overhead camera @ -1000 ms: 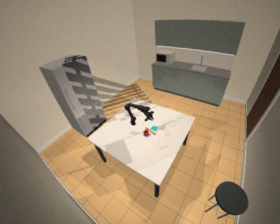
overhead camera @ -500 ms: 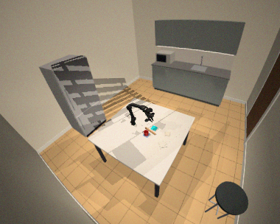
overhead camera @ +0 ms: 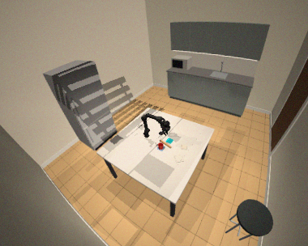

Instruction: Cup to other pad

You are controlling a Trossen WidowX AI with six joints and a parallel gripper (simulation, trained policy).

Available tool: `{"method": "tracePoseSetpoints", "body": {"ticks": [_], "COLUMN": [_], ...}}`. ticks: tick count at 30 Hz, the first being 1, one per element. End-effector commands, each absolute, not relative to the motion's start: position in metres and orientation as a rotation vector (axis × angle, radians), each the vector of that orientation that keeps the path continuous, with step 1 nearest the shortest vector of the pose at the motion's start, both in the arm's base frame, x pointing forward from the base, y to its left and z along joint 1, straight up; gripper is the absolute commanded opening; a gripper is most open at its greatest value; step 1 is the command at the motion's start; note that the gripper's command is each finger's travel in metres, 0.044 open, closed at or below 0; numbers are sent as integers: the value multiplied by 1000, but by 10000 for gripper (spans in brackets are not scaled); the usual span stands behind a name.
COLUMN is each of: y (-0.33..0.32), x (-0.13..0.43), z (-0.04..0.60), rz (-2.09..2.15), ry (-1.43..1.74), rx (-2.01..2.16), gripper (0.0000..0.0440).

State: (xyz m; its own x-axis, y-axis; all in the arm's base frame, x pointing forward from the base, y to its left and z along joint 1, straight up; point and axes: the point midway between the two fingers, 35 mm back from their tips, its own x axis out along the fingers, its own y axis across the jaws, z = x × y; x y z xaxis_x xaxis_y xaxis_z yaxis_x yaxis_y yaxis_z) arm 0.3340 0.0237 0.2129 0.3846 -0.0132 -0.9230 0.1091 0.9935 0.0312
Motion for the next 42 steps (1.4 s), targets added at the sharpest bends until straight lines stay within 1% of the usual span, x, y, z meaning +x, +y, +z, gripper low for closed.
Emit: {"method": "tracePoseSetpoints", "body": {"ticks": [1, 8, 20, 42], "y": [19, 8, -15, -55], "x": [334, 331, 322, 314], "z": [209, 197, 173, 112], "rz": [-85, -88, -84, -33], "ry": [1215, 1314, 1464, 1598], "rx": [71, 29, -38, -123], "gripper": [118, 110, 115, 159]}}
